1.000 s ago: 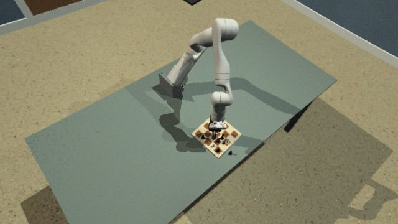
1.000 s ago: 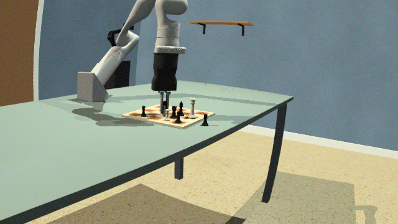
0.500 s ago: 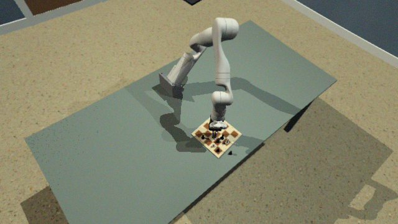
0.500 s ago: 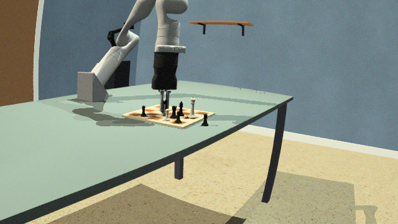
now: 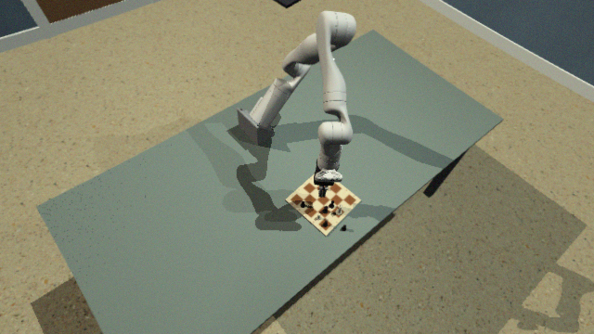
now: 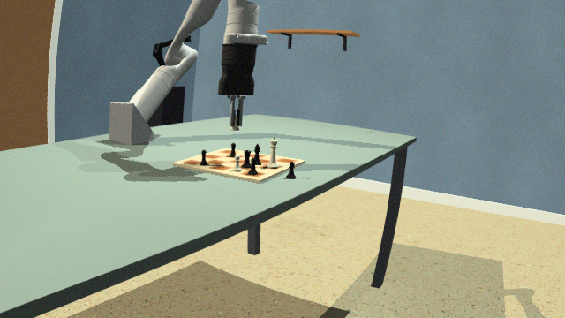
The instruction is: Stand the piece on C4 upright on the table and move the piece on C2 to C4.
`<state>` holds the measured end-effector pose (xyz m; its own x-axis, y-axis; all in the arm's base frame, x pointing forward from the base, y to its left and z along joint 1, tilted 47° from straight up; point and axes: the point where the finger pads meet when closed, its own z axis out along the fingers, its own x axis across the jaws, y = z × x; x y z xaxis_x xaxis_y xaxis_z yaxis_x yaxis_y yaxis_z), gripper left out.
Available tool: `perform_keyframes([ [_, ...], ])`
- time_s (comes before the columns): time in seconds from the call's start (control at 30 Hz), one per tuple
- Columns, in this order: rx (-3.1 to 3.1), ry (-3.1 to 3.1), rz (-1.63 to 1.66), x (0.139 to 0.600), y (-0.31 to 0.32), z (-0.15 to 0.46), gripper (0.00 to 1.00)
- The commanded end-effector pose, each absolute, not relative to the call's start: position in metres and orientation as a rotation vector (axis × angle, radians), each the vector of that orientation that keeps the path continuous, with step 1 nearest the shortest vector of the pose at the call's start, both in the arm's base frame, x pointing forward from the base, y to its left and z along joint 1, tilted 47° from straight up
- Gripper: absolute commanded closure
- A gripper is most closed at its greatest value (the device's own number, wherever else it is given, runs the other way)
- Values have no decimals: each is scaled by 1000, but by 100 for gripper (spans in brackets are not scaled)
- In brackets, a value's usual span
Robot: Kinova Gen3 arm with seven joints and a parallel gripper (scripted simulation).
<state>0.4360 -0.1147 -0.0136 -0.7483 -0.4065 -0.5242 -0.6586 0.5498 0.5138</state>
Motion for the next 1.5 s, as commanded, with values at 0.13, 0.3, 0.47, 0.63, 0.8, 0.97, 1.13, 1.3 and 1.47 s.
perform_keyframes([
  [0.13,-862,2455,1001,435,-138,2,100],
  [0.3,-857,2455,989,438,-139,1,100],
  [0.47,-857,2455,987,439,-139,1,100],
  [0.63,-917,2421,971,436,-98,45,100],
  [0.8,-931,2412,974,434,-86,54,100],
  [0.97,-929,2412,969,435,-88,54,100],
  [1.13,-929,2412,969,435,-88,54,100],
  [1.3,-931,2412,974,434,-84,51,100],
  [1.47,-931,2412,974,435,-79,47,100],
])
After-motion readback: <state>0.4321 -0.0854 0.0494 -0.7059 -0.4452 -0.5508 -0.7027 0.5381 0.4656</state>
